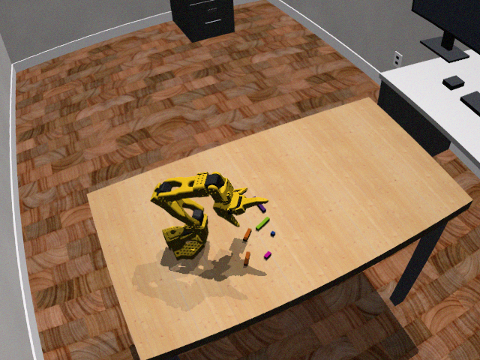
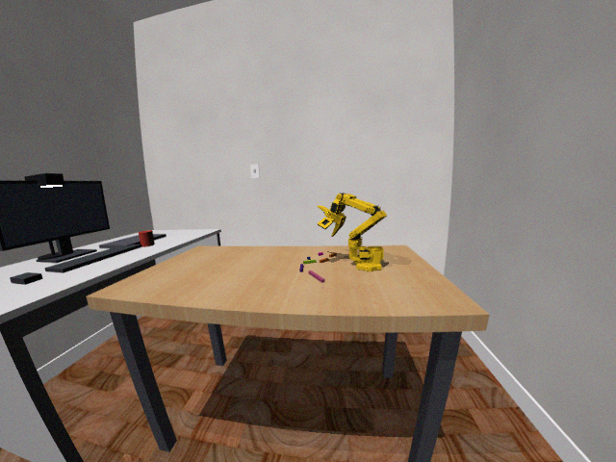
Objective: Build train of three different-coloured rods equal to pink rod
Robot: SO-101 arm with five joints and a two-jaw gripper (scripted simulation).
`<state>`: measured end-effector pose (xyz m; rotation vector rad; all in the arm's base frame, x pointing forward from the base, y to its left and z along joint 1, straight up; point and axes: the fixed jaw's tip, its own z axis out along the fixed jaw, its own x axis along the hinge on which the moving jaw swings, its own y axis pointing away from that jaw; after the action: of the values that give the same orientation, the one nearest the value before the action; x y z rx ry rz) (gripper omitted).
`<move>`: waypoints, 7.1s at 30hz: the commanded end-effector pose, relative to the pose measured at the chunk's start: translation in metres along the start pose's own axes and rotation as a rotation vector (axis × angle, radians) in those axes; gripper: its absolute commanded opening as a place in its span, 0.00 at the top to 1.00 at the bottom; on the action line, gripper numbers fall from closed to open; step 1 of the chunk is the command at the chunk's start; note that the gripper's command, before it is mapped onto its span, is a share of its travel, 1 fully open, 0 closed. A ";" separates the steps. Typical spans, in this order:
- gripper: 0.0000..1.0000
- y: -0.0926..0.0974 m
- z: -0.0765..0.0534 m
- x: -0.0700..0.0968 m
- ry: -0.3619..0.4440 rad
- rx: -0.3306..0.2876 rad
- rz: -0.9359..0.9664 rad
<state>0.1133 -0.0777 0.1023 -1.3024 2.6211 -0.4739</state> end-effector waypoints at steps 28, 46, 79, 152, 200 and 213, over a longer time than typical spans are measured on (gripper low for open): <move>0.00 -0.010 -0.007 0.000 -0.002 0.060 0.011; 0.02 -0.012 -0.007 -0.001 -0.004 0.049 -0.023; 0.71 -0.063 0.051 -0.043 -0.146 -0.240 -1.022; 0.81 -0.063 0.084 -0.054 -0.177 -0.242 -1.186; 0.81 -0.053 0.107 -0.054 -0.177 -0.244 -1.186; 0.81 -0.053 0.107 -0.054 -0.177 -0.244 -1.186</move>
<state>0.2046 -0.0835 0.0067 -2.7347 1.5499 0.0048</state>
